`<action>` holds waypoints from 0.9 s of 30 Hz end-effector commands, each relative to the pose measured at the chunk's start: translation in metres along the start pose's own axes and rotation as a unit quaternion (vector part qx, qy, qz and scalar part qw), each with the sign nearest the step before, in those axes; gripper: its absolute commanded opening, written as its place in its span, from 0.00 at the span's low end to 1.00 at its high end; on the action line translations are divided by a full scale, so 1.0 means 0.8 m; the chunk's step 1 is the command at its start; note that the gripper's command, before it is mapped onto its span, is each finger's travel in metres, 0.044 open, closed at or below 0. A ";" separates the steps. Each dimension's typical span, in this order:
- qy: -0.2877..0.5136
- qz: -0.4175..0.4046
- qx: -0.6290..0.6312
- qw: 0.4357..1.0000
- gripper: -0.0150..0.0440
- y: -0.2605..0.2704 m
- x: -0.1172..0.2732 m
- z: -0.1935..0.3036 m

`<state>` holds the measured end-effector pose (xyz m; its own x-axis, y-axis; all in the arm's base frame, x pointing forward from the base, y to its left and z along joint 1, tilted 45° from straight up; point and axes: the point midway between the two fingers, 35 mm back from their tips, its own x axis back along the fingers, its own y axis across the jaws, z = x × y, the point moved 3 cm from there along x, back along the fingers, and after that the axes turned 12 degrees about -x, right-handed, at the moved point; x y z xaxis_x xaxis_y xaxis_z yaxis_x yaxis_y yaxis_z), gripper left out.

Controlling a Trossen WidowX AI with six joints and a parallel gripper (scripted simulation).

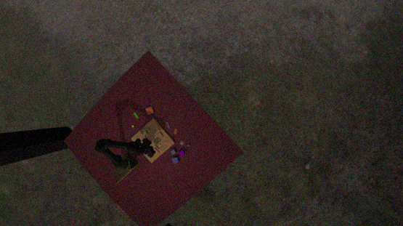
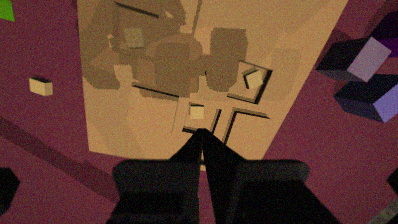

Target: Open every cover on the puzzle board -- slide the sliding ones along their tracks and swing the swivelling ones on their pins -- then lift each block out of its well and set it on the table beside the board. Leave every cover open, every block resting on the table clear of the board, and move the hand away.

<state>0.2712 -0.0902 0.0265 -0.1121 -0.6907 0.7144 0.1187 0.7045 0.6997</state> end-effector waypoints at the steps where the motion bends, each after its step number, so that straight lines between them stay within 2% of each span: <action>1: 0.004 -0.003 -0.001 1.000 0.25 0.000 -0.015 0.001; 9: 0.004 -0.004 -0.001 1.000 0.25 0.004 -0.058 0.002; 27: 0.004 -0.005 -0.001 1.000 0.25 0.005 -0.073 0.002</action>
<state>0.2770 -0.0482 -0.0110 -0.1074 -0.6950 0.7109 0.1114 0.7021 0.7033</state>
